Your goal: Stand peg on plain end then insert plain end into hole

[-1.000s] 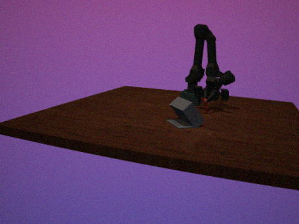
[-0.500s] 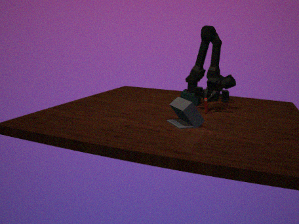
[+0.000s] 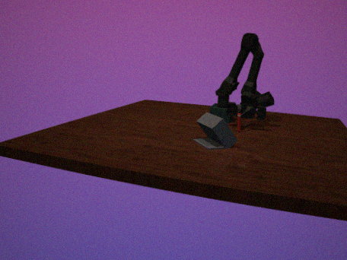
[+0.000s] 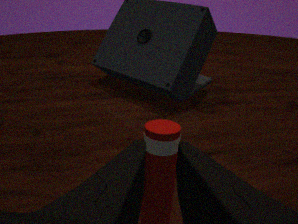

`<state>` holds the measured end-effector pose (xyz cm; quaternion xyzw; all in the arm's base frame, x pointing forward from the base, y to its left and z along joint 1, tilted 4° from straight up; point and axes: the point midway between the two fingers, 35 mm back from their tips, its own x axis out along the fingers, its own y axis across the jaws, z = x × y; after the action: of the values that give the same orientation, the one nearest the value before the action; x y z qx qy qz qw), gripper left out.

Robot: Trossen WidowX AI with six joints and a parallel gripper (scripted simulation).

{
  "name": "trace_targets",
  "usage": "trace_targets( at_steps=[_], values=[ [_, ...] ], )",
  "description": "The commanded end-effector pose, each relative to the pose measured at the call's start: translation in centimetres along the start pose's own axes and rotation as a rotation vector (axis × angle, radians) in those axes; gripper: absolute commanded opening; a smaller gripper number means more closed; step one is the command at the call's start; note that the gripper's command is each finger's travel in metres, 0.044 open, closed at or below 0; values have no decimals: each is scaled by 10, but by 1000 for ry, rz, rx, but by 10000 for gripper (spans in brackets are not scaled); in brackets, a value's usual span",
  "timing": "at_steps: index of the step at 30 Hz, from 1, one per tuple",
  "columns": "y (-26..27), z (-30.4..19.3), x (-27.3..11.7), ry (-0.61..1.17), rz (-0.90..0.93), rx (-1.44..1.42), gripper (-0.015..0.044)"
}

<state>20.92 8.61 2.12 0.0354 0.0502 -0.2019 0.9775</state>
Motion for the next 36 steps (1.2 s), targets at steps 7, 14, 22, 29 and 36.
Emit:
trace_targets(
  at_steps=[7, 14, 22, 29, 36],
  values=[
    [0, -2, 0, 0, -1, -1, 51],
    [0, -4, 0, -1, 0, 6, 51],
    [0, -4, -1, -1, 0, 9, 51],
    [0, -5, -1, -4, 0, 10, 51],
    [0, -5, -2, -6, -1, 11, 51]
  ],
)
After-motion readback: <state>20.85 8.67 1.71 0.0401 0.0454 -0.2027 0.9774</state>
